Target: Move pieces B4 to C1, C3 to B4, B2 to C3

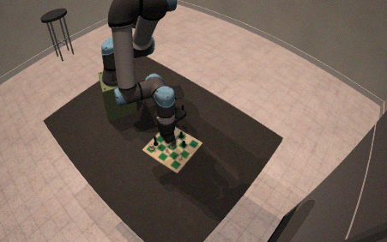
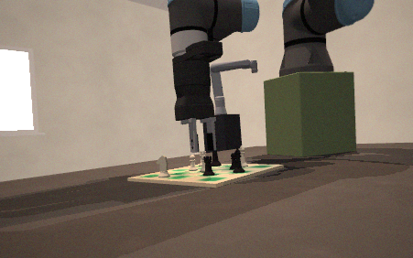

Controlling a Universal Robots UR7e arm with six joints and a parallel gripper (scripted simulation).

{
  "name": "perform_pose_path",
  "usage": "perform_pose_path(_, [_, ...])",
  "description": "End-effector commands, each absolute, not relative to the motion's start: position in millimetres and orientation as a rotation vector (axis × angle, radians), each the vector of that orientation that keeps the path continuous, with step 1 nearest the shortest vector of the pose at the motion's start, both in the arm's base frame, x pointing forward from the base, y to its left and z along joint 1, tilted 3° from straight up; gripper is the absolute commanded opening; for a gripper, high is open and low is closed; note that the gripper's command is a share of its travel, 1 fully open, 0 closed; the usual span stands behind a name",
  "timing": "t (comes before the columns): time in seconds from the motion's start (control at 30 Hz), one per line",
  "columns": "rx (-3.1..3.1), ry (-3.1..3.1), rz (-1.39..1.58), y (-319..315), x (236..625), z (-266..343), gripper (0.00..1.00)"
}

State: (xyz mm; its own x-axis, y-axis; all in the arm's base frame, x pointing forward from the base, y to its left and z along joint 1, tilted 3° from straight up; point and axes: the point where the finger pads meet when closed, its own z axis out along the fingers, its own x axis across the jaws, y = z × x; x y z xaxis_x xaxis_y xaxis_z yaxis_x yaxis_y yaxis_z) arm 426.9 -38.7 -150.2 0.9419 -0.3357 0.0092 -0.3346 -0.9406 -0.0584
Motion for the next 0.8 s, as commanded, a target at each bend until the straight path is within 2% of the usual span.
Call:
perform_pose_path(0.0, [-3.041,0.525,-0.031,-39,427,-150,0.68])
perform_pose_path(0.77, [-3.041,0.525,-0.031,-38,428,-168,0.68])
